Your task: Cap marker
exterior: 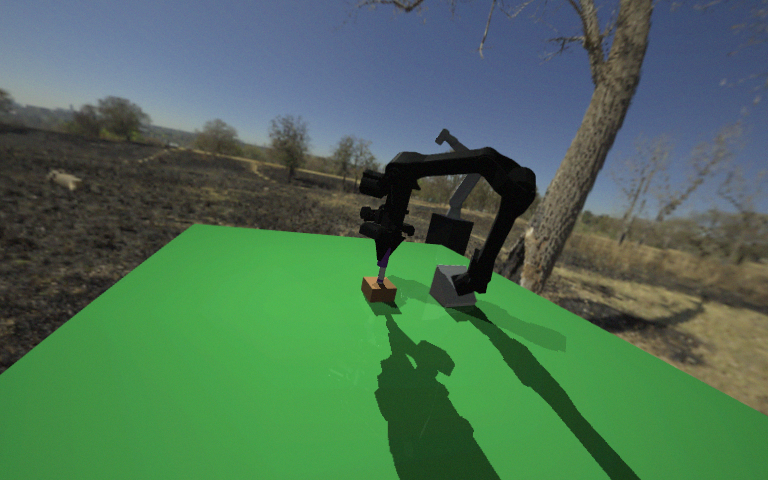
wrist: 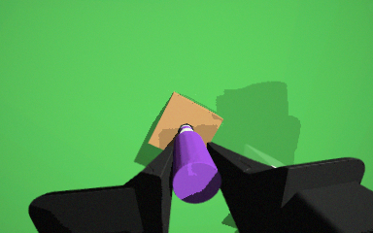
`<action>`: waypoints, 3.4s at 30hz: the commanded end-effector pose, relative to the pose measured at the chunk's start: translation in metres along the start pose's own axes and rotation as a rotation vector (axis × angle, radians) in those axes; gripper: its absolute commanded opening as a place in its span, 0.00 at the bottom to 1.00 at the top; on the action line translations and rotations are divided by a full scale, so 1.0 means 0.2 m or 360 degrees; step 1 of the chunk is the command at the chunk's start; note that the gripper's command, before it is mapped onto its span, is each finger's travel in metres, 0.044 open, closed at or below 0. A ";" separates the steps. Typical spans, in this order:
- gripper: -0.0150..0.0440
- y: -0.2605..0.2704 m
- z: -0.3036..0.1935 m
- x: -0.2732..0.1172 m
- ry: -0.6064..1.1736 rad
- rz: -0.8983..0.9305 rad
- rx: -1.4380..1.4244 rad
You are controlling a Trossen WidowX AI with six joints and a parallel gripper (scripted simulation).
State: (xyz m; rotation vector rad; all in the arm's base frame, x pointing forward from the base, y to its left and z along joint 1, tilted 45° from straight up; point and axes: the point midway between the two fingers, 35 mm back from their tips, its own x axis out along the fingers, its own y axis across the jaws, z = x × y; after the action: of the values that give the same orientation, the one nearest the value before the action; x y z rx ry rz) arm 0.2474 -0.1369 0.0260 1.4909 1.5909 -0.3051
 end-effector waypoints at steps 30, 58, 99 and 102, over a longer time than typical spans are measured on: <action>0.25 -0.01 0.01 0.24 0.0058 -0.0009 -0.0009; 0.25 0.00 0.05 0.31 0.0058 -0.0008 -0.0010; 0.25 0.00 0.06 0.33 0.0058 -0.0007 -0.0010; 0.25 0.00 0.06 0.33 0.0058 -0.0007 -0.0010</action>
State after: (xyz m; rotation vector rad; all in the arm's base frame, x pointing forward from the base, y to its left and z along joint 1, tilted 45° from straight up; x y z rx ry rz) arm 0.2628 -0.1035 -0.0273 1.4850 1.6167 -0.2764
